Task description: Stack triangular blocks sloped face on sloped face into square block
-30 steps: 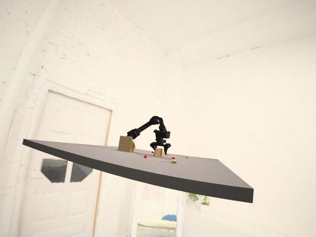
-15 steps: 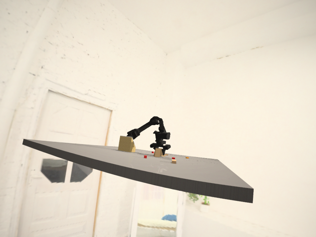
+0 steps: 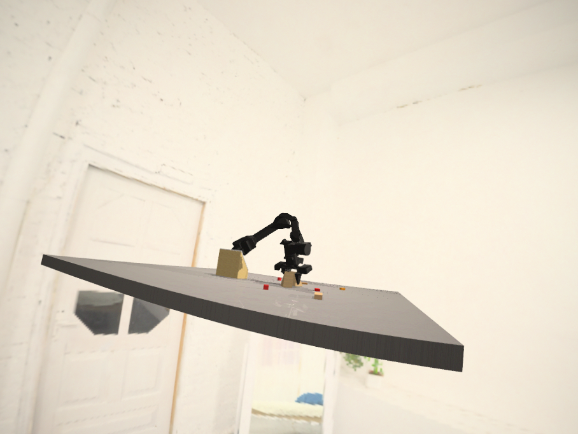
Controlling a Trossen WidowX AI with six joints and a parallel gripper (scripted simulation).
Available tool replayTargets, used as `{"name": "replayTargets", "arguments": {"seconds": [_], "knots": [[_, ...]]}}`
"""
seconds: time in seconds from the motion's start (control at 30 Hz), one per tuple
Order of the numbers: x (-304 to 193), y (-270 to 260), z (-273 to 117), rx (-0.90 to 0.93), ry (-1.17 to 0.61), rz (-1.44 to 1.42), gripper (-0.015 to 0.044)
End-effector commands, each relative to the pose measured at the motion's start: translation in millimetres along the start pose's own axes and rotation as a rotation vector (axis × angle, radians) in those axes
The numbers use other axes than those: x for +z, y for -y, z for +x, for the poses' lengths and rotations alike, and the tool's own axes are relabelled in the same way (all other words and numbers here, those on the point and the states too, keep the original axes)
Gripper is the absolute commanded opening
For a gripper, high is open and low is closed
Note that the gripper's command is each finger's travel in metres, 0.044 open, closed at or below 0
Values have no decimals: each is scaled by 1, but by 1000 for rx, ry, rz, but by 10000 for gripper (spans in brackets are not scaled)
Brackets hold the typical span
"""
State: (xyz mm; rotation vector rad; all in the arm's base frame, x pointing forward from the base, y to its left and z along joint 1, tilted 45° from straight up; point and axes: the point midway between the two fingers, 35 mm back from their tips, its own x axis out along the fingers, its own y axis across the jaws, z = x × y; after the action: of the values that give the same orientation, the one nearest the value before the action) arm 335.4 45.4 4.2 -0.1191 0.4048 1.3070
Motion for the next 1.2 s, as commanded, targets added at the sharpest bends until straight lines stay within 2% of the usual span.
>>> {"name": "replayTargets", "arguments": {"seconds": [0.0, 1.17], "knots": [[1, 1, -2, -1, -1, -6, 0], [63, 0, -6, 1, -878, -1, 0]]}}
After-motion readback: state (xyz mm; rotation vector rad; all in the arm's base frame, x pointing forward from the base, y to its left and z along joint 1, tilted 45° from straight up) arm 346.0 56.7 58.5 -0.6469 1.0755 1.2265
